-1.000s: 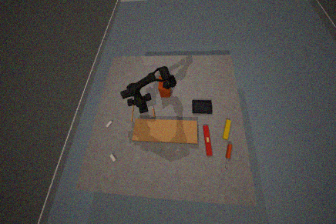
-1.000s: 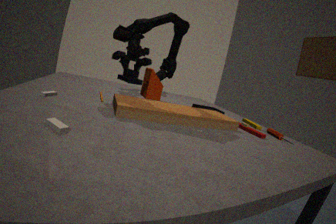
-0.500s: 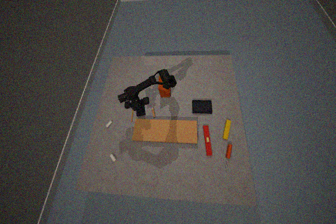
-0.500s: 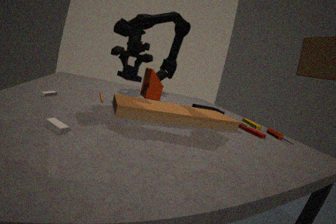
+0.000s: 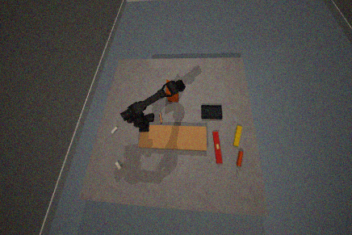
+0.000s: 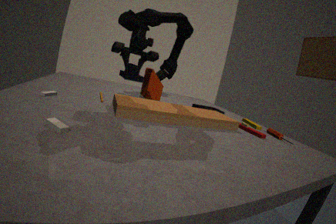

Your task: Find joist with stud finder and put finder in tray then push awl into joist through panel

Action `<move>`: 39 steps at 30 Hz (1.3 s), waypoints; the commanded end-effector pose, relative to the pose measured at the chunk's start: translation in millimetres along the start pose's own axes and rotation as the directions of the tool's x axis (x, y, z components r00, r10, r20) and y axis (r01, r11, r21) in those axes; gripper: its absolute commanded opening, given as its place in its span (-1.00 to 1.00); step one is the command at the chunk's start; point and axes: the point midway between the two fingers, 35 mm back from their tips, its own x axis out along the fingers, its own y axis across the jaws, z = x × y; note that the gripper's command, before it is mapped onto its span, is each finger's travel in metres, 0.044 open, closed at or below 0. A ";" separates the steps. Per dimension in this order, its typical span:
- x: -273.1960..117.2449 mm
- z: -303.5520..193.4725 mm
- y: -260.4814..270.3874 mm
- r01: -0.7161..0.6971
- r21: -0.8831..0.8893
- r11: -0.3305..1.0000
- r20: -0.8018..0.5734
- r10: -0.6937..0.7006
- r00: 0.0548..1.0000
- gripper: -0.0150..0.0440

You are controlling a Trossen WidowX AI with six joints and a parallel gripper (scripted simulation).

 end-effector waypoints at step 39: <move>58.1 49.6 6.5 0.012 0.087 0.996 0.025 -0.014 1.000 -0.49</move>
